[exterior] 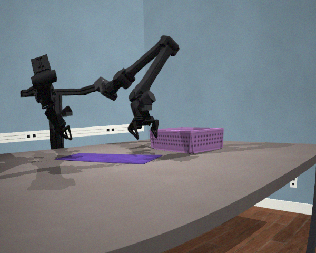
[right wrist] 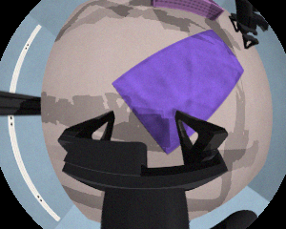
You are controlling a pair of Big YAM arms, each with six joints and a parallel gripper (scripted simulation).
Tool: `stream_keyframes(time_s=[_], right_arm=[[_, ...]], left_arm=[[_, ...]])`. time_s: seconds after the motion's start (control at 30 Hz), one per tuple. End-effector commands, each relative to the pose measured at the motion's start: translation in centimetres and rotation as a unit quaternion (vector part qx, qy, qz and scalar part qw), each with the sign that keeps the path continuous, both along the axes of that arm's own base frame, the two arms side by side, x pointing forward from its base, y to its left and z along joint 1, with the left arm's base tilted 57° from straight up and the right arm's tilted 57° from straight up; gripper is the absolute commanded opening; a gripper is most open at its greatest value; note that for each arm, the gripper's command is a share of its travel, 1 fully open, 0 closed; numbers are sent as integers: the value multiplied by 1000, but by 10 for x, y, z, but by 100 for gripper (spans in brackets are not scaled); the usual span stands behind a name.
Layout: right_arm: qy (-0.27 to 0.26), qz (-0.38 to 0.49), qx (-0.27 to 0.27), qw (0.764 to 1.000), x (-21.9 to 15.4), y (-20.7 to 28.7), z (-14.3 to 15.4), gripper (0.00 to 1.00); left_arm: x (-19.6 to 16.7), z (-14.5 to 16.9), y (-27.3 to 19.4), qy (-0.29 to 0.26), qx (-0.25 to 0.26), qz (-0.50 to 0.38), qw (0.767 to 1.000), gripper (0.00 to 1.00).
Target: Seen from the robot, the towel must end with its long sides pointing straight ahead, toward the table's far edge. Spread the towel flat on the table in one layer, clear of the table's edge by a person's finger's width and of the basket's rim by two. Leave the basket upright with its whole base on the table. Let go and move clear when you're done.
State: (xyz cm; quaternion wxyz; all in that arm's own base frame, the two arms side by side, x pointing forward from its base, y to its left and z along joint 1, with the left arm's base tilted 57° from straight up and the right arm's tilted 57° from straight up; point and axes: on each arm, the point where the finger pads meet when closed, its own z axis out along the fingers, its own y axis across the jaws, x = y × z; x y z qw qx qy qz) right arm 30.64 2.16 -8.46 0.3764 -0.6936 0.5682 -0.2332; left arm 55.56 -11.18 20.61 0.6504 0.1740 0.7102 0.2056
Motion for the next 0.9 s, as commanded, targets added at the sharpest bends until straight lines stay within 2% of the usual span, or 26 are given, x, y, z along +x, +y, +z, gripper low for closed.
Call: stream_keyframes(time_s=[0.0,0.03,0.17,0.2,0.3,0.43,0.47,0.6,0.67,0.8,0.87], right_arm=[[14,1,4,1000,-23,5,5,100],[13,1,4,1000,-22,5,5,100],[13,1,4,1000,-22,5,5,100],[13,1,4,1000,-22,5,5,100],[13,1,4,1000,-22,5,5,100],[31,-41,53,997,-12,6,-2,55],[33,-67,79,994,-3,5,-3,52],[58,-159,147,975,9,1,-11,52],[80,-197,168,963,-1,0,-16,52],[78,-265,215,937,18,-4,-21,52],[78,-265,215,937,18,-4,-21,52]], left_arm=[[0,10,0,-12,-2,-1,1000,100],[0,10,0,-12,-2,-1,1000,100],[4,12,11,10,26,10,1000,55],[6,10,10,20,35,10,999,52],[9,8,9,35,46,11,998,52],[27,-12,18,124,105,29,986,52],[33,-25,20,153,121,33,980,52],[44,-31,16,211,160,42,963,52],[48,-33,18,229,171,47,957,52],[55,-36,23,259,190,57,945,52],[55,-36,23,259,190,57,945,52]])
